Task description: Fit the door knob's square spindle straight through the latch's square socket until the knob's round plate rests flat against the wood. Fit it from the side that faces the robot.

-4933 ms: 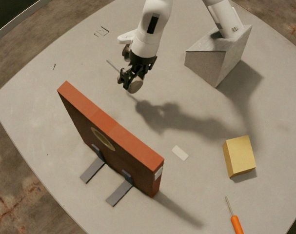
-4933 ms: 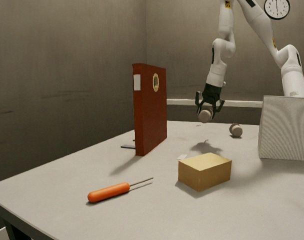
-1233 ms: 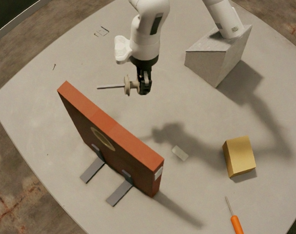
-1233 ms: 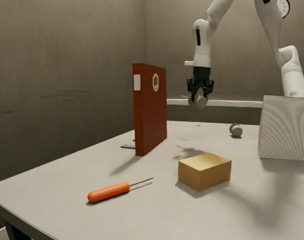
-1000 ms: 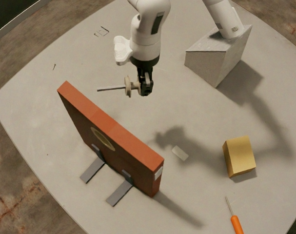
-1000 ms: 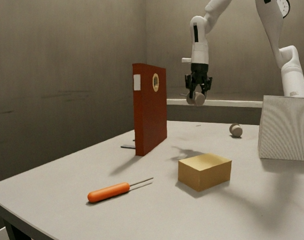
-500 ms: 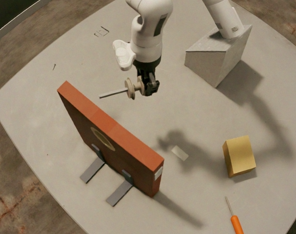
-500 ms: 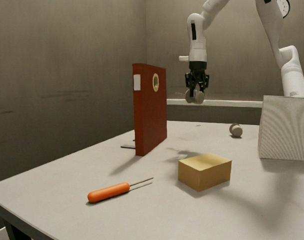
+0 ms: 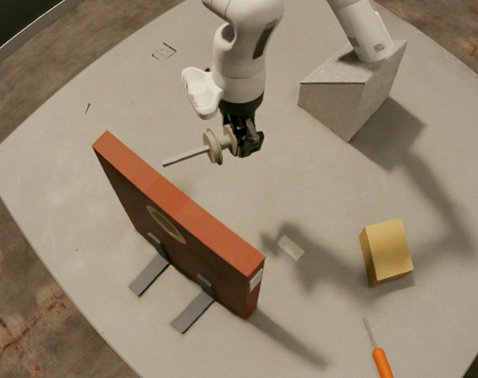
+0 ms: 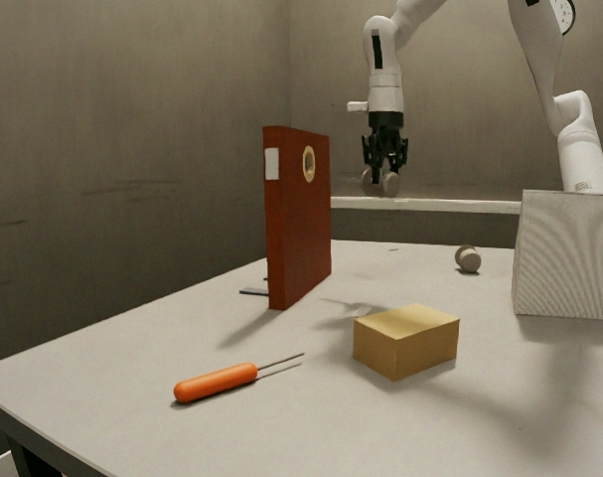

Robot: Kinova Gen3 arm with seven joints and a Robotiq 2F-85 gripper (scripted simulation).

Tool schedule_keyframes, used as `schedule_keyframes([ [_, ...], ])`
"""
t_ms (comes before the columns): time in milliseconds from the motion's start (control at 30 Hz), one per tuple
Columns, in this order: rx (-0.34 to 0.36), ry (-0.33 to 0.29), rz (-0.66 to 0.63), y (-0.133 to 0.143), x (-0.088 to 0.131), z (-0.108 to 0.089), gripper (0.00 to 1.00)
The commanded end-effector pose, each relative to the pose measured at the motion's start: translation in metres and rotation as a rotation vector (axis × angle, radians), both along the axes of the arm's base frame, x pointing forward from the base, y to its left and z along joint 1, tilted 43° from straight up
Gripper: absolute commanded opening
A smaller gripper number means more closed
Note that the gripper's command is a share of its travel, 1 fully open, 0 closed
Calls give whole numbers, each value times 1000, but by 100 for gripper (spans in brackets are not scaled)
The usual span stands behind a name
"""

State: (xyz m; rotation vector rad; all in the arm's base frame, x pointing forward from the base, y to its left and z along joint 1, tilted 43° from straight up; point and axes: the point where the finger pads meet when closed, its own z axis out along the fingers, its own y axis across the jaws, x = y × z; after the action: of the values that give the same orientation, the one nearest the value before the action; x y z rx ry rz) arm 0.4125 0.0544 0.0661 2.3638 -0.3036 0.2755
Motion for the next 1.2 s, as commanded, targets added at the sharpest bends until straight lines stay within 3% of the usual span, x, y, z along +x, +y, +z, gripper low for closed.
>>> schedule_keyframes([
  [0, -3, 15, 13, 2, 1, 0, 63],
  [100, -13, 50, 37, 3, 1, 0, 63],
  [267, -50, 174, 121, 6, 1, 1, 63],
  [467, -52, 181, 125, 28, 3, 5, 63],
  [767, -56, 194, 134, 30, 3, 5, 63],
  [1067, -109, 374, 256, 34, 4, 6, 63],
  [1167, -109, 374, 256, 39, 4, 7, 63],
])
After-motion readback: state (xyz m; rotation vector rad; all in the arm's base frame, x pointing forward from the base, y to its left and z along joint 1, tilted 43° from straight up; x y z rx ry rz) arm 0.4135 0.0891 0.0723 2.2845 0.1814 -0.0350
